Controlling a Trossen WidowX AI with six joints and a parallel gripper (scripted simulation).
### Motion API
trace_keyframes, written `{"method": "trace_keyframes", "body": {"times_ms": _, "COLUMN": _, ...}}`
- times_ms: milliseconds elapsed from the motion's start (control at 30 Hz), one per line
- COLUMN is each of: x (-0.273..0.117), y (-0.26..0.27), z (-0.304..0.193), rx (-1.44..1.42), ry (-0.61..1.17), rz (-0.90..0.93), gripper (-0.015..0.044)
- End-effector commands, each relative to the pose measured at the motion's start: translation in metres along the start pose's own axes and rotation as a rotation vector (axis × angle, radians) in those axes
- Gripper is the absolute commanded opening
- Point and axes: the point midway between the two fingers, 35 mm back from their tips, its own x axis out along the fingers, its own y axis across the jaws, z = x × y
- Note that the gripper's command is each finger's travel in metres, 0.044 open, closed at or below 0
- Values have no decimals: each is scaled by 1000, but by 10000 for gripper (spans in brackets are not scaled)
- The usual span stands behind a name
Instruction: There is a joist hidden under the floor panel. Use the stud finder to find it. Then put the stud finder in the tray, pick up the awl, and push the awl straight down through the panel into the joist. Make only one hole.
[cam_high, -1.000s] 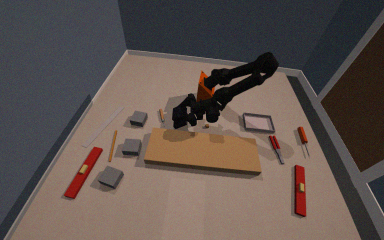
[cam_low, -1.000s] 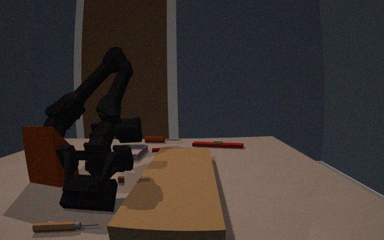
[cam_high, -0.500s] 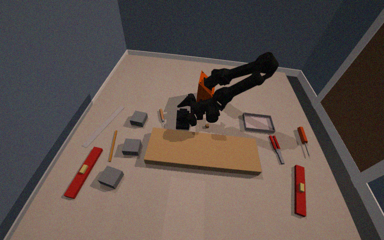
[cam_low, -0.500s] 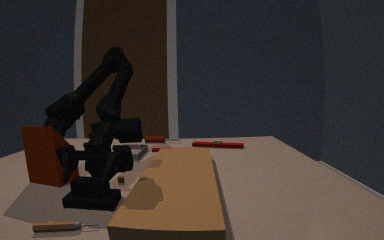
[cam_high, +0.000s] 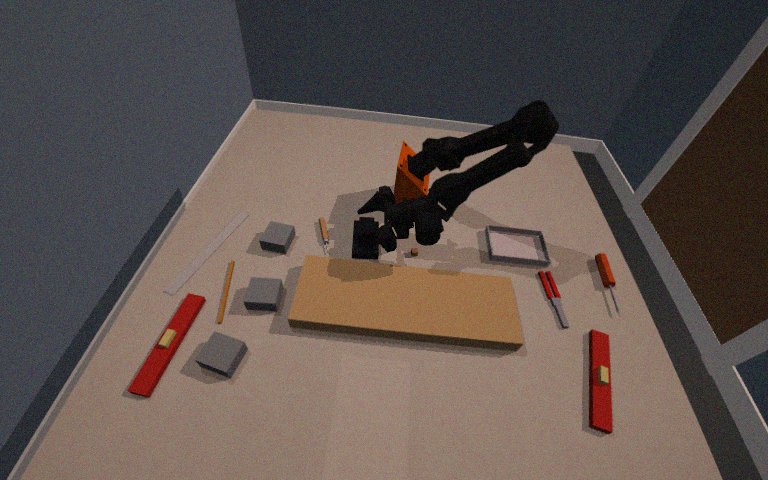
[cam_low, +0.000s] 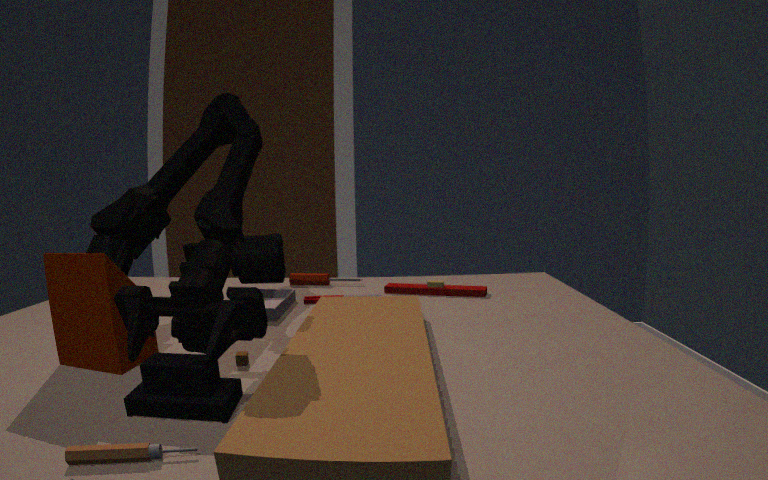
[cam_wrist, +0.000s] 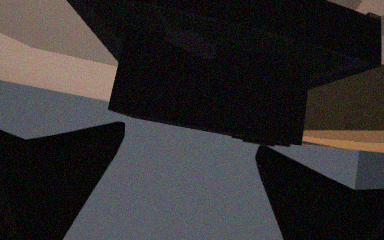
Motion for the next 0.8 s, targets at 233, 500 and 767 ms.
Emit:
{"method": "trace_keyframes", "body": {"times_ms": 233, "x": -10, "y": -2, "z": -1, "rx": 9, "ry": 2, "rz": -6, "gripper": 440}}
{"method": "trace_keyframes", "body": {"times_ms": 500, "x": -16, "y": -1, "z": -1, "rx": 9, "ry": 2, "rz": -6, "gripper": 440}}
{"method": "trace_keyframes", "body": {"times_ms": 767, "x": -31, "y": -5, "z": -32, "rx": 6, "ry": -2, "rz": -3, "gripper": 440}}
